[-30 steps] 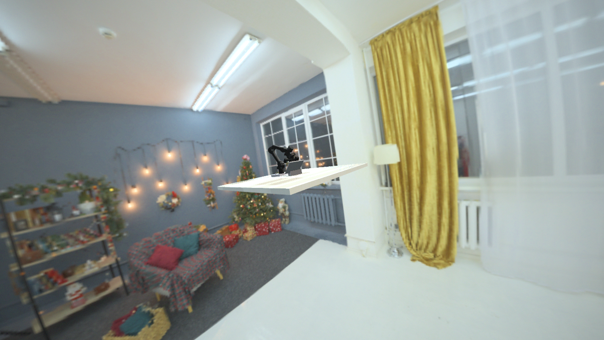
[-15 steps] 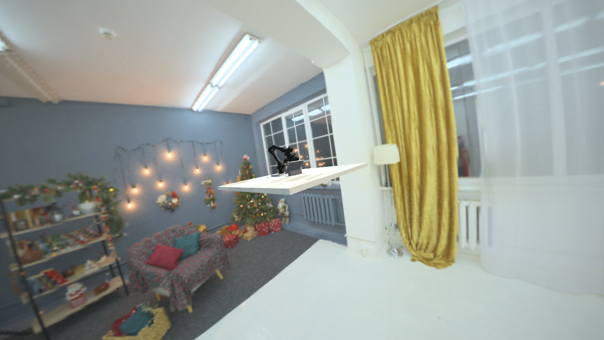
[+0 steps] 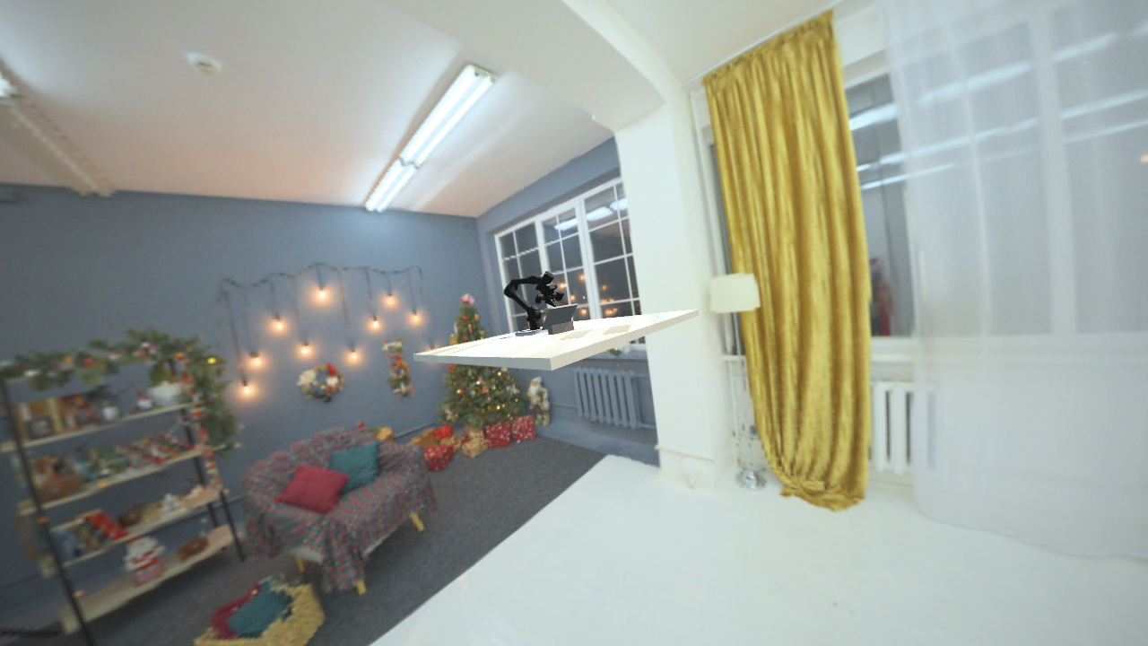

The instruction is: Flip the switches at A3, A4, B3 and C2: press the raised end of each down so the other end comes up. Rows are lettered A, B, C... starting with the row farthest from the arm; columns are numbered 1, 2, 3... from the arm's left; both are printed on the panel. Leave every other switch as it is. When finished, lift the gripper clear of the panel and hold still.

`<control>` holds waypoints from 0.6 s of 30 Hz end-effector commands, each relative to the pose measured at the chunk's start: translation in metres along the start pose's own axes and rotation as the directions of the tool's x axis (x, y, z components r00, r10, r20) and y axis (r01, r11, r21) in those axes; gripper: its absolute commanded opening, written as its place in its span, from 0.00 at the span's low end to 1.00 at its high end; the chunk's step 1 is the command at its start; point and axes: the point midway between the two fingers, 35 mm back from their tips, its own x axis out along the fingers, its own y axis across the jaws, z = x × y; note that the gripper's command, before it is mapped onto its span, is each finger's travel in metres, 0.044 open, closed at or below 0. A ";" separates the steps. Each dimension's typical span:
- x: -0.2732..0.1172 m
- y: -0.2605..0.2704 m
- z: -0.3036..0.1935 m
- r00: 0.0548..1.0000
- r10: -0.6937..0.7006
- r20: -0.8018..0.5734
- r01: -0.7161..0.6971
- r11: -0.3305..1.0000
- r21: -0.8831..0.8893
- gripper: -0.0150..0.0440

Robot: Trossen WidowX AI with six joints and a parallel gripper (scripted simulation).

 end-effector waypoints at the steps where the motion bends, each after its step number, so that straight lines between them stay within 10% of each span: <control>1: 0.000 0.009 -0.018 1.000 0.001 -0.013 -0.001 1.000 -0.004 0.25; 18: 0.036 0.018 -0.037 1.000 0.002 -0.031 -0.002 1.000 -0.005 0.25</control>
